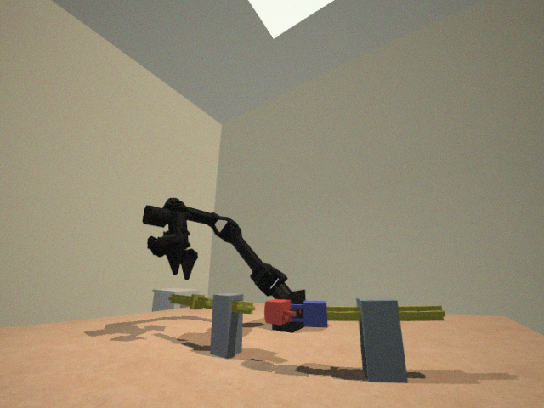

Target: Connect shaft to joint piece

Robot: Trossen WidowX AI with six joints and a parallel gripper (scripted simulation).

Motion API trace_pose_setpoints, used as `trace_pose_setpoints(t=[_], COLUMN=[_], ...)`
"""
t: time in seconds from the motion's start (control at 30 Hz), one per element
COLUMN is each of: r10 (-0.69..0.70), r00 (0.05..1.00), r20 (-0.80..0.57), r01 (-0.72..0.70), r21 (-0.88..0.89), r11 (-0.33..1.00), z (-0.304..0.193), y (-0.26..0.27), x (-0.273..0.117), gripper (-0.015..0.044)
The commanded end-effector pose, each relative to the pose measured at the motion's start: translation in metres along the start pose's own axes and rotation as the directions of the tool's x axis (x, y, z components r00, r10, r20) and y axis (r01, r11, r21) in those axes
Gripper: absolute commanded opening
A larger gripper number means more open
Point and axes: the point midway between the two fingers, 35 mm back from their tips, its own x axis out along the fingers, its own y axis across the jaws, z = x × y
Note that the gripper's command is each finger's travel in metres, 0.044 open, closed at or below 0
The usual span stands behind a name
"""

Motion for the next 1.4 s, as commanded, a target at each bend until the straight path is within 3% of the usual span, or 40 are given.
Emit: trace_pose_setpoints(t=[0.0, 0.67, 1.37], r10=[-0.005, -0.083, -0.087], r00=[1.000, 0.950, 0.947], r20=[0.013, 0.300, 0.309], r01=[0.005, -0.095, -0.102], r21=[0.003, 0.533, 0.548], r11=[1.000, 0.841, 0.830], z=[0.002, 0.009, 0.015], y=[-0.002, -0.011, -0.013], x=[0.001, 0.061, 0.082], gripper=[0.0440, 0.0440, 0.0440])
